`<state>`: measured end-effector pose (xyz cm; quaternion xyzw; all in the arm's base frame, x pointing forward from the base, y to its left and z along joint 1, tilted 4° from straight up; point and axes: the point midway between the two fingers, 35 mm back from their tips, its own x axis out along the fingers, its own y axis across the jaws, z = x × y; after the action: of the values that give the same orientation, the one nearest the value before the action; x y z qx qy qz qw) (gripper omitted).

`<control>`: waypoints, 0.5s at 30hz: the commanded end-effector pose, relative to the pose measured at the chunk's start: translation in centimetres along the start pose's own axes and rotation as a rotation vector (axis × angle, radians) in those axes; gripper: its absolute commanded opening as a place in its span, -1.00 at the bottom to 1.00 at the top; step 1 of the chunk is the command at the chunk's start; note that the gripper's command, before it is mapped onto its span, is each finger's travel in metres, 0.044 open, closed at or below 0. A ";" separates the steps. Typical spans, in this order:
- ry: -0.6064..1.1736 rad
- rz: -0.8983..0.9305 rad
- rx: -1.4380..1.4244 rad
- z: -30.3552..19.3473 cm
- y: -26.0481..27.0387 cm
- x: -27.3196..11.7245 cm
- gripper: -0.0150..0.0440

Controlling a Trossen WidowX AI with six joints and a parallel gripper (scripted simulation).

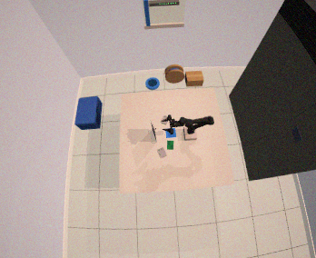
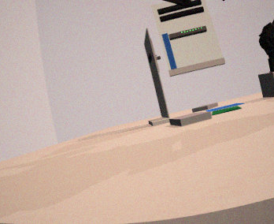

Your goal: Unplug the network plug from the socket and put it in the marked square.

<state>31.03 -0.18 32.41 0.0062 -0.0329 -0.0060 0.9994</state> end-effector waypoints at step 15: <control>0.058 0.112 0.415 -6.0 -2.8 2.8 0.04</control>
<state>33.88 -2.28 27.94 0.1645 -0.0142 0.0430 0.9853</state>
